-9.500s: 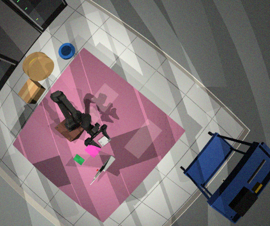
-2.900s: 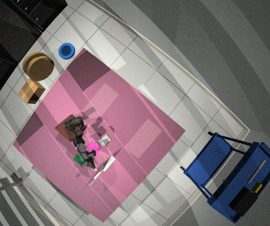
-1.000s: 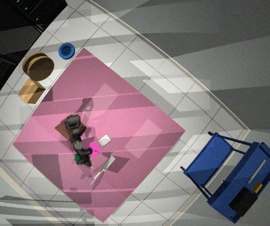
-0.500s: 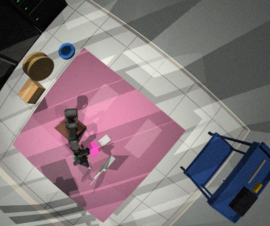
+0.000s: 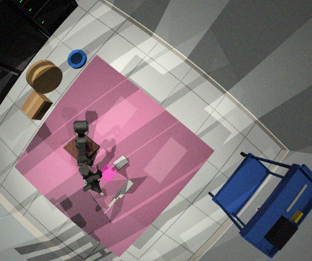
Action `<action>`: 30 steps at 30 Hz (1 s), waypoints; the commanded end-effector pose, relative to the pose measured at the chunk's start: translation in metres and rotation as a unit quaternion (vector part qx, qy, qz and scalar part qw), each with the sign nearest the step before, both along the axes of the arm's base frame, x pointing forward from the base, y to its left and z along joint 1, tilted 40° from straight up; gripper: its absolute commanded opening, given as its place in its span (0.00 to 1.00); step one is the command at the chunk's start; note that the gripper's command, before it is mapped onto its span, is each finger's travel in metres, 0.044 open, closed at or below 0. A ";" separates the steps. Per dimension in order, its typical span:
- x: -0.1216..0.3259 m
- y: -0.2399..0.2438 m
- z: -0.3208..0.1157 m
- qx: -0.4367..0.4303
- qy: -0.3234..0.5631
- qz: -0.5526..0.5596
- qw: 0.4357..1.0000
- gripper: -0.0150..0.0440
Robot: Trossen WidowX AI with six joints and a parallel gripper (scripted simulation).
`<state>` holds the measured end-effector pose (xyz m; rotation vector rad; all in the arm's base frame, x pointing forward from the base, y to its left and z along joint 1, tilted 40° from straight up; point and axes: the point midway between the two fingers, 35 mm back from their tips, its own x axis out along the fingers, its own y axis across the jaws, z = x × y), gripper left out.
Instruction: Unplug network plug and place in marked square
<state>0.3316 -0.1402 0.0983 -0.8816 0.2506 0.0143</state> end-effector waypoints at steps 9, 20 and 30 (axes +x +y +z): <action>-0.004 0.025 -0.049 0.010 0.114 0.076 0.991 0.25; -0.019 0.053 -0.086 0.029 0.203 0.154 0.966 0.25; -0.039 0.082 -0.110 0.054 0.270 0.229 0.934 0.25</action>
